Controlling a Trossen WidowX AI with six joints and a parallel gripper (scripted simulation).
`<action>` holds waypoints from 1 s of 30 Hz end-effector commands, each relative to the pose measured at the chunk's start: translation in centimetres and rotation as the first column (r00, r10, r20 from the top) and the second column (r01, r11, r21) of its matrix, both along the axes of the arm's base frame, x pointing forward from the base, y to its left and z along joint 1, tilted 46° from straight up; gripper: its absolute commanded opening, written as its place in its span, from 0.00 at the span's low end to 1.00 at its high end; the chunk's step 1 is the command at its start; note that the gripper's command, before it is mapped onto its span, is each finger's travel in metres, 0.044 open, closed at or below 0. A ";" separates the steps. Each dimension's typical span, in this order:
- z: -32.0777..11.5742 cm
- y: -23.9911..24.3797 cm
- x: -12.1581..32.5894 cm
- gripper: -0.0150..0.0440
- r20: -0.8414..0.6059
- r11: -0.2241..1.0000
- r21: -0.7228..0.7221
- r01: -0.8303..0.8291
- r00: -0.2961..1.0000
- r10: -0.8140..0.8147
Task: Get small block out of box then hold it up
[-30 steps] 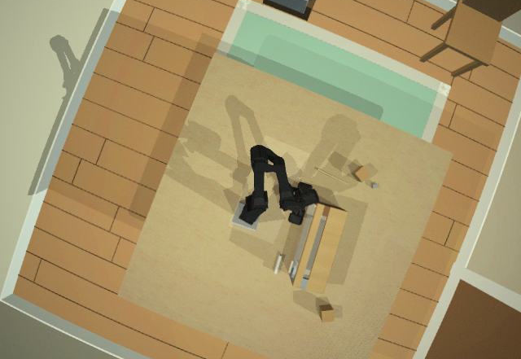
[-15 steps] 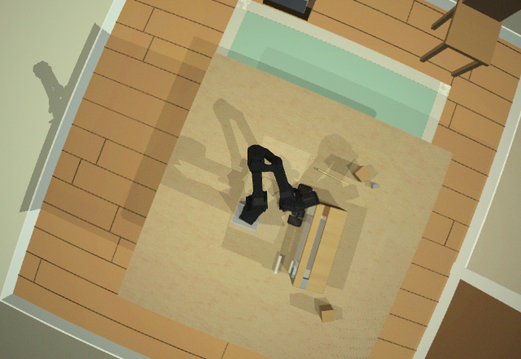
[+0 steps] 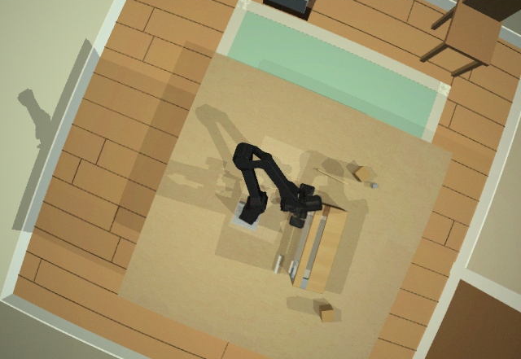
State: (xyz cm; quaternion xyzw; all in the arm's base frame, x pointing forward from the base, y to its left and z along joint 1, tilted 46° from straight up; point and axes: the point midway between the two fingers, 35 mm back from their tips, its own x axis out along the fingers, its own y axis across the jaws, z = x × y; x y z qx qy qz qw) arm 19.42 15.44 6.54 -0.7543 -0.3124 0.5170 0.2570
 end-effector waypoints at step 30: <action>1.1 -1.5 0.3 0.25 -0.787 0.750 -0.037 0.661 0.443 -0.429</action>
